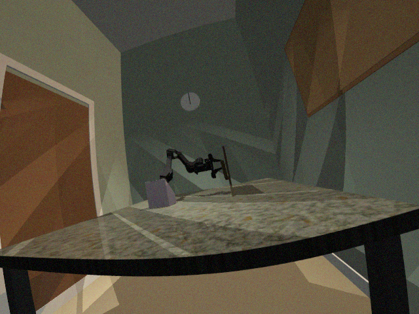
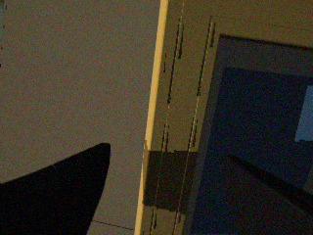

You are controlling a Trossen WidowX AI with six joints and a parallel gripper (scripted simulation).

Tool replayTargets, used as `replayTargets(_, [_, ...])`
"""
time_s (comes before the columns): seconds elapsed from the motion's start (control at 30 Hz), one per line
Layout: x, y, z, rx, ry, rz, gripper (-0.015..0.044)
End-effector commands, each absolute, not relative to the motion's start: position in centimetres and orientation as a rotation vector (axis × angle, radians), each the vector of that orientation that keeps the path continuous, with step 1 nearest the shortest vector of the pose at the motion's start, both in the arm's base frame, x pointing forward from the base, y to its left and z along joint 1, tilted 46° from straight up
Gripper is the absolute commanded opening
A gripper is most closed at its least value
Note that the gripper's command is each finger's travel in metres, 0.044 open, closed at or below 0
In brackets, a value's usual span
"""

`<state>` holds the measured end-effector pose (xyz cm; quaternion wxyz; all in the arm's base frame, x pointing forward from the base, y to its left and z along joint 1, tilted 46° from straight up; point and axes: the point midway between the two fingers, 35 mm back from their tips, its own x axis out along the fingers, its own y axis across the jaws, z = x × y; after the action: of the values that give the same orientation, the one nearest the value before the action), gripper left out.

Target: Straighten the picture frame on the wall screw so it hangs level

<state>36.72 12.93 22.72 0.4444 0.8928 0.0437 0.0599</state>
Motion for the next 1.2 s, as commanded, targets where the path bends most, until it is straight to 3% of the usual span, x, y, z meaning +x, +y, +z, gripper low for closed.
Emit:
replayTargets(0.0, [36.73,13.05,22.76,2.217,0.114,0.153,0.0260])
replayTargets(0.03, [36.73,13.05,22.76,2.217,0.114,0.153,0.0260])
replayTargets(0.27, [36.73,13.05,22.76,2.217,0.114,0.153,0.0076])
replayTargets(0.53, [36.73,13.05,22.76,2.217,0.114,0.153,0.0000])
replayTargets(1.17, [36.73,12.76,23.00,2.217,0.114,0.153,0.0000])
